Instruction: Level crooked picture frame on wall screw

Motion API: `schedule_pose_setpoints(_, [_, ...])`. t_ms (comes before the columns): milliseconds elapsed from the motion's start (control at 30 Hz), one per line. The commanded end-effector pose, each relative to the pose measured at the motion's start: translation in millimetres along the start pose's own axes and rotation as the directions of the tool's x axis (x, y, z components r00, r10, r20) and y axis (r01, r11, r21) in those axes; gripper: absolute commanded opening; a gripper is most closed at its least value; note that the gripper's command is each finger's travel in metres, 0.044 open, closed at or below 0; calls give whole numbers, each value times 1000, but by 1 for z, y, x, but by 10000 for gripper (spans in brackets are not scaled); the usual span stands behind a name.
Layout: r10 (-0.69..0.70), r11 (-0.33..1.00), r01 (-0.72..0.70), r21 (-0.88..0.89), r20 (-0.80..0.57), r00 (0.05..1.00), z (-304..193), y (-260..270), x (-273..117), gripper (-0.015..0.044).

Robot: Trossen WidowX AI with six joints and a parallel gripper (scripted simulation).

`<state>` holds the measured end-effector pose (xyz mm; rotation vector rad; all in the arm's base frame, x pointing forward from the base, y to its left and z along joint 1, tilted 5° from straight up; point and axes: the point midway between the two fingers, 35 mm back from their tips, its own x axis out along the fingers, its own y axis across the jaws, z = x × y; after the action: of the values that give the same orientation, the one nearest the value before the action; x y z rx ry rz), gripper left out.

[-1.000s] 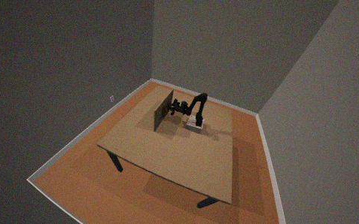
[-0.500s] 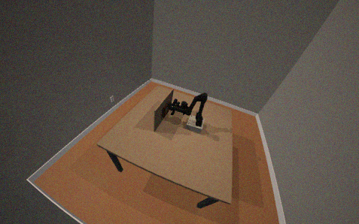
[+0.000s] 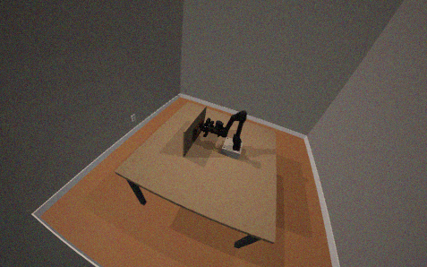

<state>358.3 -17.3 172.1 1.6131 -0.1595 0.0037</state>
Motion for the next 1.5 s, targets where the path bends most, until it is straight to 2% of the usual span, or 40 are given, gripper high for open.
schedule_pose_setpoints(0, [-1,1000,1,-26,1,1000,0,0,0,0])
schedule_pose_setpoints(367, [-1,997,1,-78,2,1000,0,0,0,0])
schedule_pose_setpoints(700, [0,998,0,-62,0,1000,0,0,0,260])
schedule_pose_setpoints(833, [0,999,0,-52,0,1000,0,0,-2,260])
schedule_pose_setpoints(1033, [0,969,0,246,2,1000,-1,-6,-58,260])
schedule_pose_setpoints(1167, [-9,979,8,205,1,1000,-1,-4,-51,260])
schedule_pose_setpoints(1467, [-4,974,3,225,1,1000,-2,47,-54,260])
